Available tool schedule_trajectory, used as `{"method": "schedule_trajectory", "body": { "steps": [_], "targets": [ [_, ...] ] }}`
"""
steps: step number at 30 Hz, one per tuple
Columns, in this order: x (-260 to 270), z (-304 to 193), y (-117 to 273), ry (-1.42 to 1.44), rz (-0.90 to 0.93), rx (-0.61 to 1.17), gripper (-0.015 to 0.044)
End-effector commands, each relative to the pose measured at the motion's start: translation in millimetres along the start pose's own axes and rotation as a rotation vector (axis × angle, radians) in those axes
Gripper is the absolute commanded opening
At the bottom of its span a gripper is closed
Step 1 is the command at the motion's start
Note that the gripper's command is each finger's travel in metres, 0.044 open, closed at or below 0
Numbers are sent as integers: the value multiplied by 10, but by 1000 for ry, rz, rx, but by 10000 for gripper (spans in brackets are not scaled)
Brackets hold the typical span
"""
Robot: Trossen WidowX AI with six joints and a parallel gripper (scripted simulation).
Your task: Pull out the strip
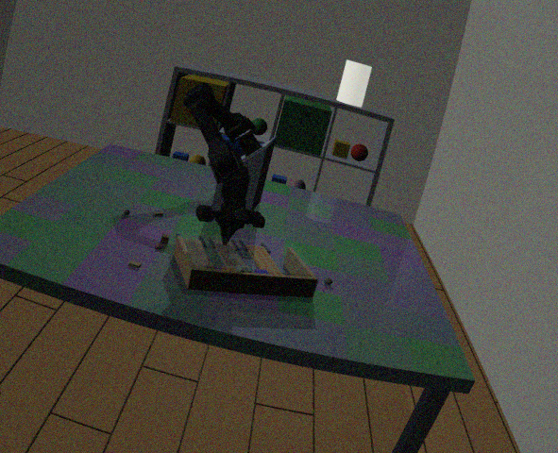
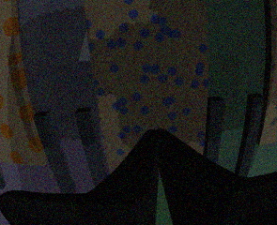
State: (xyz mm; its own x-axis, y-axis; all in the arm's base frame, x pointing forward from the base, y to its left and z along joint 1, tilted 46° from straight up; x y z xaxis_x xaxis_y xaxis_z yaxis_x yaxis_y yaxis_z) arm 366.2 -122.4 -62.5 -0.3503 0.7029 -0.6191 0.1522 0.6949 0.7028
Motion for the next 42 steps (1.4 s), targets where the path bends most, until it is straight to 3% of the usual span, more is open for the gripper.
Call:
{"method": "schedule_trajectory", "body": {
  "steps": [1,42],
  "targets": [
    [4,-9,-12,5,-1,3,0],
    [23,-230,-20,6,-1,4,0]
  ]
}}
Point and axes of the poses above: the point midway between the two fingers, 35 mm back from their tips, its own y axis back along the fingers, its own x axis across the jaws, z = x × y, the point moved 9 cm from there along y, back along the fingers, and after that the axes turned 5 degrees about y, right-handed, at the moved point
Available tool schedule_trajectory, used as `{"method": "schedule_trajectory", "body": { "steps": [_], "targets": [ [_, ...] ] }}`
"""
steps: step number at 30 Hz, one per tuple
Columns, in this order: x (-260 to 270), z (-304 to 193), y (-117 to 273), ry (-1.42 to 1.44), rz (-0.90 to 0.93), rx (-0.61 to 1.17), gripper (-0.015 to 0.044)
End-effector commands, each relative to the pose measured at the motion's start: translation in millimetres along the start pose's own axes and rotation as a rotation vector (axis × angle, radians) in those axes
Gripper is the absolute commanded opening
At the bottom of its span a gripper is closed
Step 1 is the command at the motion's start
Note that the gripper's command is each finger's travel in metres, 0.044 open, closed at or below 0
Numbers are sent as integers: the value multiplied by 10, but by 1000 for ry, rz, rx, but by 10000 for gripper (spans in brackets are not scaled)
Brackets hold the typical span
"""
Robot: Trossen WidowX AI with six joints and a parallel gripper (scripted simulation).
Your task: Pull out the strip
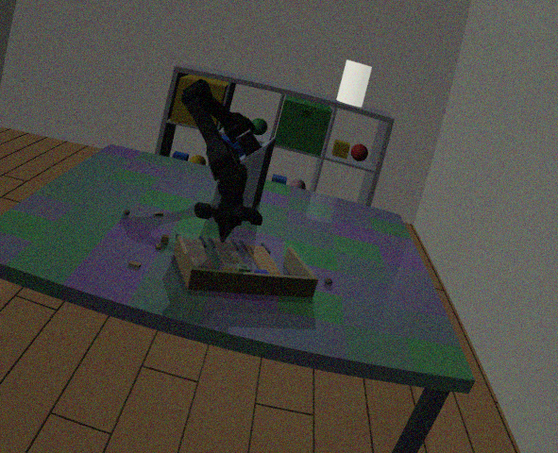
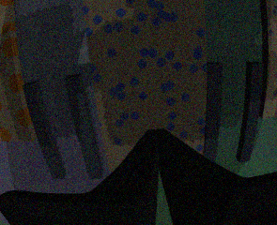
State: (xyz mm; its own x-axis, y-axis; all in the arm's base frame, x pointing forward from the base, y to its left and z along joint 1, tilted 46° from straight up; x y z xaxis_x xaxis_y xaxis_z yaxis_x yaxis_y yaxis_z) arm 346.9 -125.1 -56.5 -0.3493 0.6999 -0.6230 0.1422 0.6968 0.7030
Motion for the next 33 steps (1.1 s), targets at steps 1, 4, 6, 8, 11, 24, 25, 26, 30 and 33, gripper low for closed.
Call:
{"method": "schedule_trajectory", "body": {
  "steps": [1,4,6,8,11,24,25,26,30,33],
  "targets": [
    [9,-14,-5,8,4,13,0],
    [1,23,23,7,4,13,0],
    [0,46,48,7,4,13,0],
    [0,59,64,7,4,13,0],
    [1,59,65,7,4,13,0],
    [15,-121,-8,8,4,14,0],
    [16,-138,-12,8,4,14,0],
    [18,-154,-15,8,4,14,0],
    [23,-215,-24,9,4,14,0],
    [27,-263,-30,9,4,15,0]
  ]
}}
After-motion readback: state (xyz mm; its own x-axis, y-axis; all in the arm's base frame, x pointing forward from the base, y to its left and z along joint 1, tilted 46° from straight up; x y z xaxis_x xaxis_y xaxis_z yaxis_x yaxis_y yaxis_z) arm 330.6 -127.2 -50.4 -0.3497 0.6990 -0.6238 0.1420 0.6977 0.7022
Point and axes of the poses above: the point midway between the two fingers, 35 mm back from their tips, its own y axis back along the fingers, its own x axis across the jaws, z = x × y, the point moved 9 cm from there along y, back along the fingers, and after that the axes turned 5 degrees about y, right-handed, at the moved point
